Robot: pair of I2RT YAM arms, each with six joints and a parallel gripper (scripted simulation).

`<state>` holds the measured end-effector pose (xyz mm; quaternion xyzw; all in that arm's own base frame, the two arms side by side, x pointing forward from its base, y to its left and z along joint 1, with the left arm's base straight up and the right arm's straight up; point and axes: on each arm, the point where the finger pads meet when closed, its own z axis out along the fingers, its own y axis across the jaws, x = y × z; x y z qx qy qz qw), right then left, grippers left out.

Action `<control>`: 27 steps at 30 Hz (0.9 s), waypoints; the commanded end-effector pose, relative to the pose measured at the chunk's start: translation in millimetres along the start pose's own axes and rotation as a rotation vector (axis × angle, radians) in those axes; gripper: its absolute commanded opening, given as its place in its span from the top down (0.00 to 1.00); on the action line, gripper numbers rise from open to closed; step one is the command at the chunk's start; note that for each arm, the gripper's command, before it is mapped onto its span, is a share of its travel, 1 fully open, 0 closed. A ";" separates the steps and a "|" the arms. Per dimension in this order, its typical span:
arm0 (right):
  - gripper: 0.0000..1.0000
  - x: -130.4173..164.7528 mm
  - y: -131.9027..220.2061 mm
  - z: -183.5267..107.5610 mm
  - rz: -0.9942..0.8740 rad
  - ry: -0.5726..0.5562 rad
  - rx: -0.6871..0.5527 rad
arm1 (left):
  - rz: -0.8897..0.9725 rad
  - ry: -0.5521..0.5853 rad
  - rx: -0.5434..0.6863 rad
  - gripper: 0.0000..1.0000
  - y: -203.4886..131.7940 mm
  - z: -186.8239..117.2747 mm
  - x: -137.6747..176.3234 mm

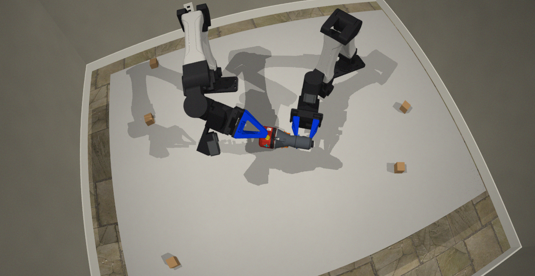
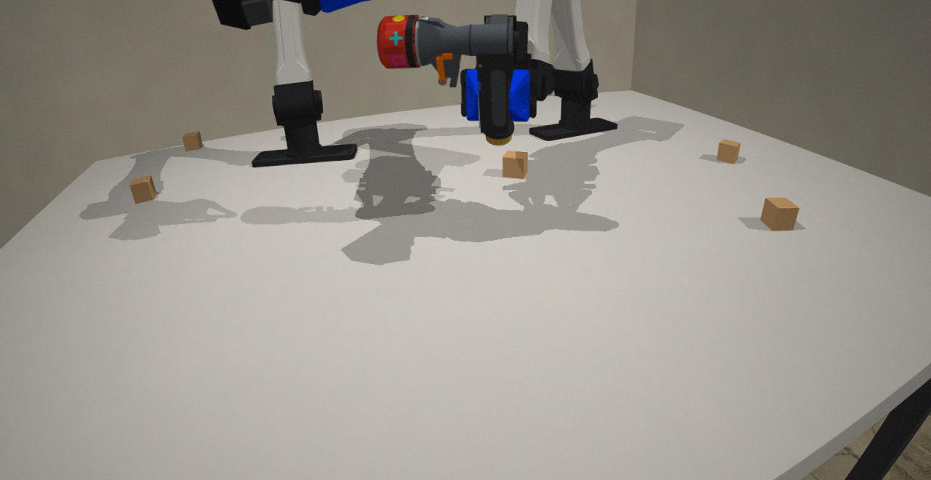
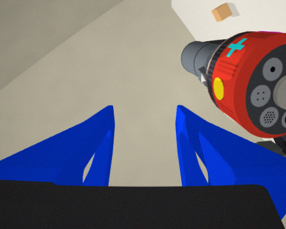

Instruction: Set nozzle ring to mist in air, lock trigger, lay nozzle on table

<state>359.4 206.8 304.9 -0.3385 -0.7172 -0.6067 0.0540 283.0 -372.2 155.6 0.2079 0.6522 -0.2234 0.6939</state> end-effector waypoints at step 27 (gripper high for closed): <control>0.63 35.7 -24.2 45.7 -0.566 -0.462 0.562 | -0.094 -0.175 -0.007 0.64 0.3 5.6 -58.1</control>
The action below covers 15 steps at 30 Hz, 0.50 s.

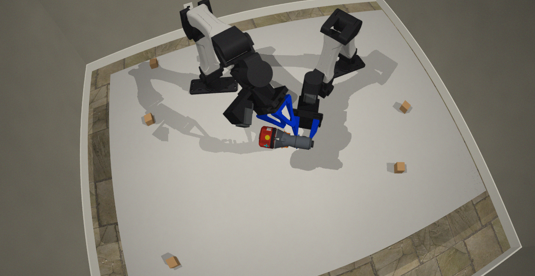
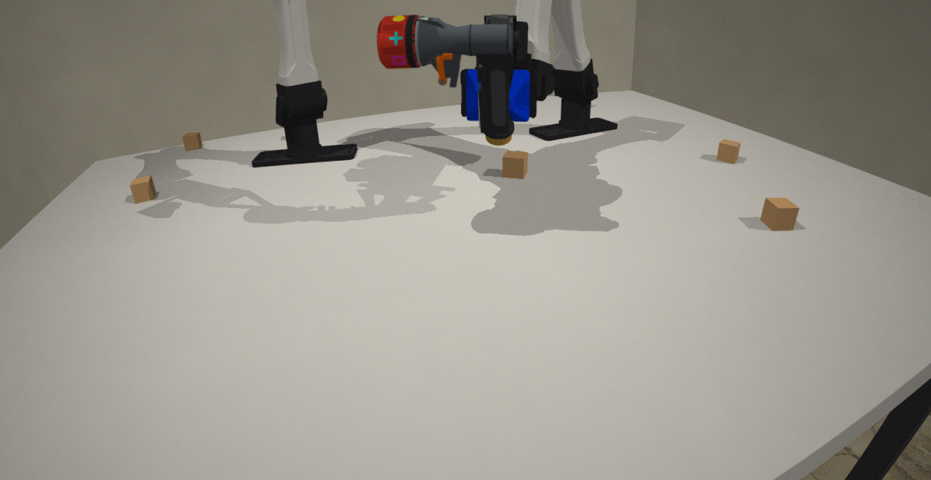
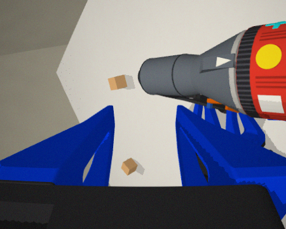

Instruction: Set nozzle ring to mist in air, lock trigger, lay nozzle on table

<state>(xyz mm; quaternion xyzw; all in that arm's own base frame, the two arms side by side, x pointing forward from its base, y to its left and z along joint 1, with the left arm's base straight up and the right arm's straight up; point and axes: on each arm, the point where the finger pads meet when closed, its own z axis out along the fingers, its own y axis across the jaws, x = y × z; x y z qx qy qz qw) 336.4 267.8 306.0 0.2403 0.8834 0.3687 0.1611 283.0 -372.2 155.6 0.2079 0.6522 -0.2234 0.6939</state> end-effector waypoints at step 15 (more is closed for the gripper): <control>0.63 29.3 -34.8 -0.8 -0.372 -0.144 0.385 | -0.094 -0.175 -0.007 0.64 0.3 5.6 -58.1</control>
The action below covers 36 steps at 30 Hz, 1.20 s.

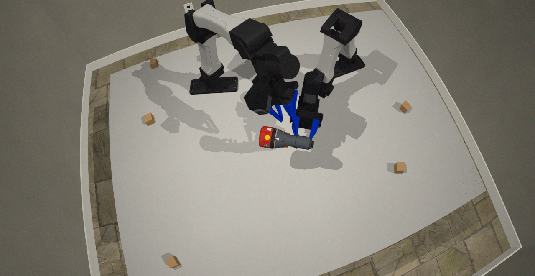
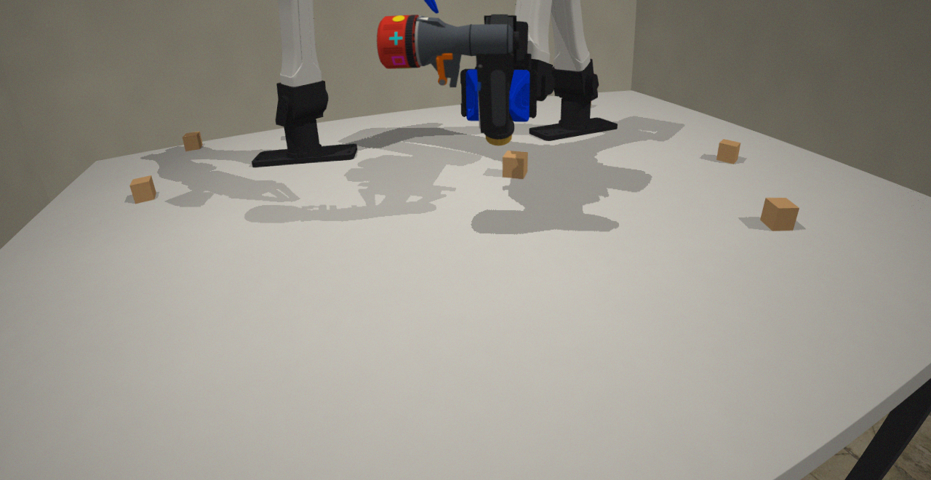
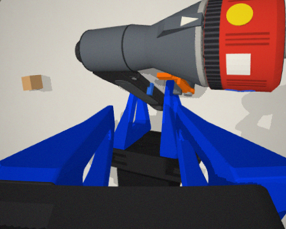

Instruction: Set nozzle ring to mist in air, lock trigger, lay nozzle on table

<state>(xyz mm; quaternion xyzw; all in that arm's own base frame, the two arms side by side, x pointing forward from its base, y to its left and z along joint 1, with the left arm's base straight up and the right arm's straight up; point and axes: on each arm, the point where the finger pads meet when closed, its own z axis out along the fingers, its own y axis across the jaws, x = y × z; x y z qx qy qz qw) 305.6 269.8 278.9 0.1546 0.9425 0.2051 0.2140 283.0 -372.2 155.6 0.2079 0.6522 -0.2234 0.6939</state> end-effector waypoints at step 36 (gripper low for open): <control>0.63 11.2 -15.3 10.8 -0.232 -0.096 0.164 | -0.094 -0.175 -0.007 0.64 0.3 5.6 -58.1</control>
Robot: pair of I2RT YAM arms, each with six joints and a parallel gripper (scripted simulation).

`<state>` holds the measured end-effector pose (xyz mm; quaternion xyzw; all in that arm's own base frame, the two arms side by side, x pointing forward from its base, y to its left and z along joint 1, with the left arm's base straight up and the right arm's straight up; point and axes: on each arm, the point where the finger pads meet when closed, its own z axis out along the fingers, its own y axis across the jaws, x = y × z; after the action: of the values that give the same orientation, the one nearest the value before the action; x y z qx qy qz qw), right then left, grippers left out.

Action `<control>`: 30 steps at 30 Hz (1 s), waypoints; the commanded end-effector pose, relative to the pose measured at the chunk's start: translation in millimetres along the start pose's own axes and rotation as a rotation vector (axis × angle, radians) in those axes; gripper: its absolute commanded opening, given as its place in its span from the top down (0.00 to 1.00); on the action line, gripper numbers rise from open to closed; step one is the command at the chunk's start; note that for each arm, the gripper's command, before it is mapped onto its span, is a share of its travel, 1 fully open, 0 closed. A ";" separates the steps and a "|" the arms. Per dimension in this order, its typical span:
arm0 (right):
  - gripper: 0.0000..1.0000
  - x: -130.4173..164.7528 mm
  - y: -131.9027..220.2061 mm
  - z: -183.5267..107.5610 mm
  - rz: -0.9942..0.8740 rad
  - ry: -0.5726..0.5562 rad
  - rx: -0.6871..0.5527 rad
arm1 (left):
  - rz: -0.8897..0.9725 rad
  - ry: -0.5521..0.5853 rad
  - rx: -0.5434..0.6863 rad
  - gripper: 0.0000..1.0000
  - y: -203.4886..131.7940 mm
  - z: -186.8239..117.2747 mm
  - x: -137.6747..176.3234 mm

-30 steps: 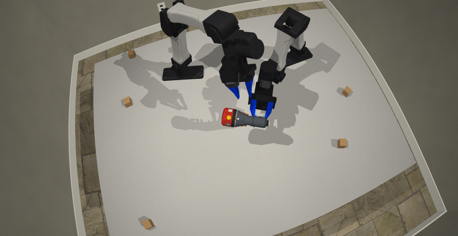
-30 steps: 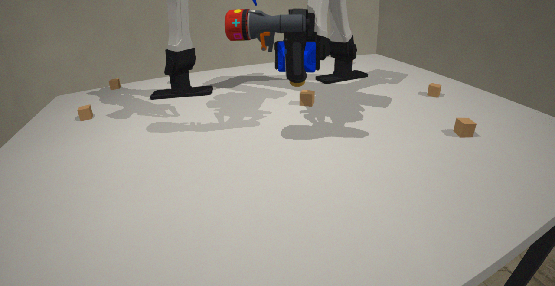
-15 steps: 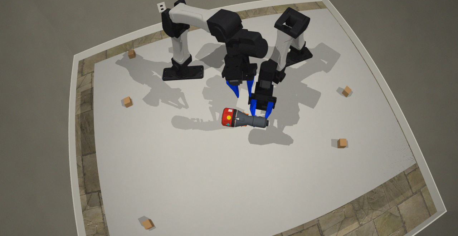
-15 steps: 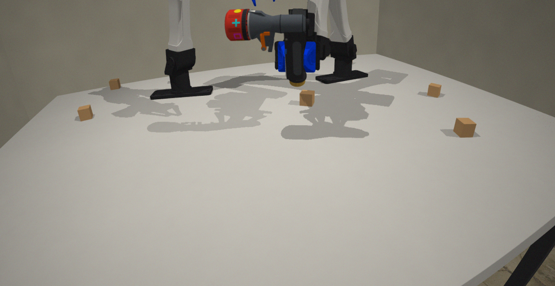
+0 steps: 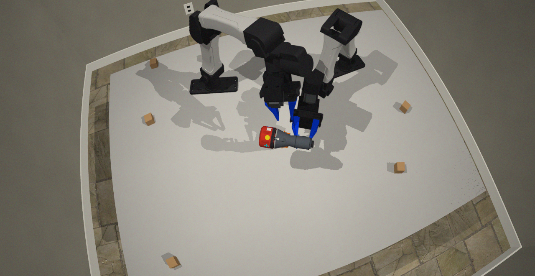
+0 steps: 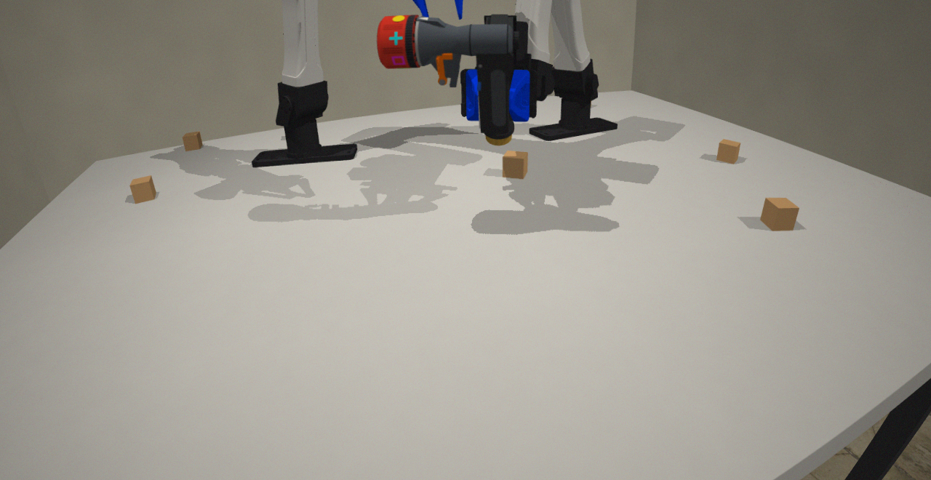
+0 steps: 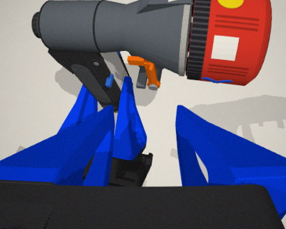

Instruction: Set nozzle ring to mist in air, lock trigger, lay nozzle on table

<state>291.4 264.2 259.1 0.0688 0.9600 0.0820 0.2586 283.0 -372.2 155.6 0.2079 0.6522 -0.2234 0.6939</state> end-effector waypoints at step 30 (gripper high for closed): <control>0.63 -8.7 7.9 33.0 0.001 -0.035 -0.043 | -0.083 -0.153 0.001 0.64 -0.5 2.8 -49.0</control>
<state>311.1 269.6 228.0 0.0661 0.9594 0.0852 0.2605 283.3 -371.8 155.7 0.2068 0.6524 -0.2226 0.6942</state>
